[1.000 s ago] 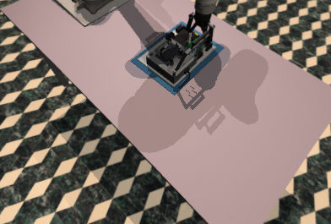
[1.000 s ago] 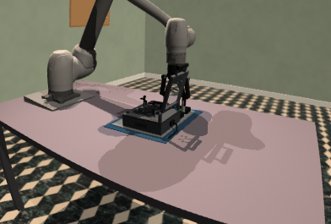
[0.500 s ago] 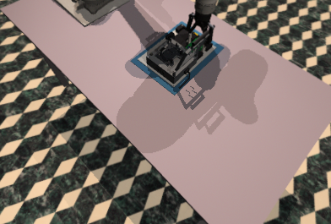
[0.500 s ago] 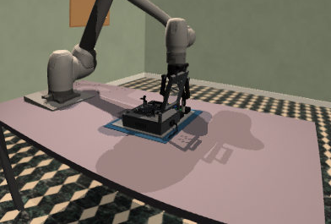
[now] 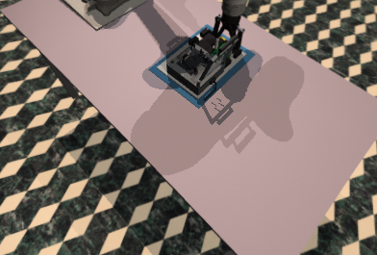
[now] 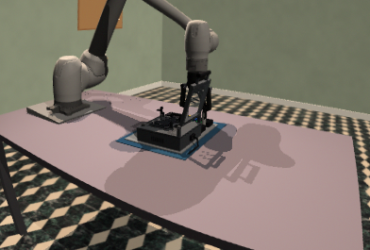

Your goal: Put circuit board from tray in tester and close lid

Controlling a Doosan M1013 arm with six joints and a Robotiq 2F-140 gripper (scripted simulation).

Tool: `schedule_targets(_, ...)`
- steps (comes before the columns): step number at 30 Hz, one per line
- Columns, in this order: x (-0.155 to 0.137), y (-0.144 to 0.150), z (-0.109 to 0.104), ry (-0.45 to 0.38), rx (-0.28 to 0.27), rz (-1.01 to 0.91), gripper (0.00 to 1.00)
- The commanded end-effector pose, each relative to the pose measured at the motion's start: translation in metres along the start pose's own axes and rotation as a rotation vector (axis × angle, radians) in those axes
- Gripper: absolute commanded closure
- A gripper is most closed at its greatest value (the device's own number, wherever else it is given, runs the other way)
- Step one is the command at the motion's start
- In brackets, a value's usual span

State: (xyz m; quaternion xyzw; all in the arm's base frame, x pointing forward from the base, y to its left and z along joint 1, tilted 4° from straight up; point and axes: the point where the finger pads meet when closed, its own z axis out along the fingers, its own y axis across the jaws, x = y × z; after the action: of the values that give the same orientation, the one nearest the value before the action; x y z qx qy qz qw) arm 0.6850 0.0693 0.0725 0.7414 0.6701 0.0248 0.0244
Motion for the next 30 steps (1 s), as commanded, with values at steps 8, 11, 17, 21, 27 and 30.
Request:
schedule_targets(8, 0.0000, 0.0000, -0.0001, 0.000, 0.000, 0.000, 0.49)
schedule_targets(11, 0.0000, 0.0000, -0.0001, 0.000, 0.000, 0.000, 0.51)
schedule_targets(17, 0.0000, 0.0000, -0.0001, 0.000, 0.000, 0.000, 0.51)
schedule_targets(21, 0.0000, 0.0000, -0.0001, 0.000, 0.000, 0.000, 0.51)
schedule_targets(27, 0.0000, 0.0000, -0.0001, 0.000, 0.000, 0.000, 0.53)
schedule_targets(30, 0.0000, 0.0000, -0.0001, 0.000, 0.000, 0.000, 0.53)
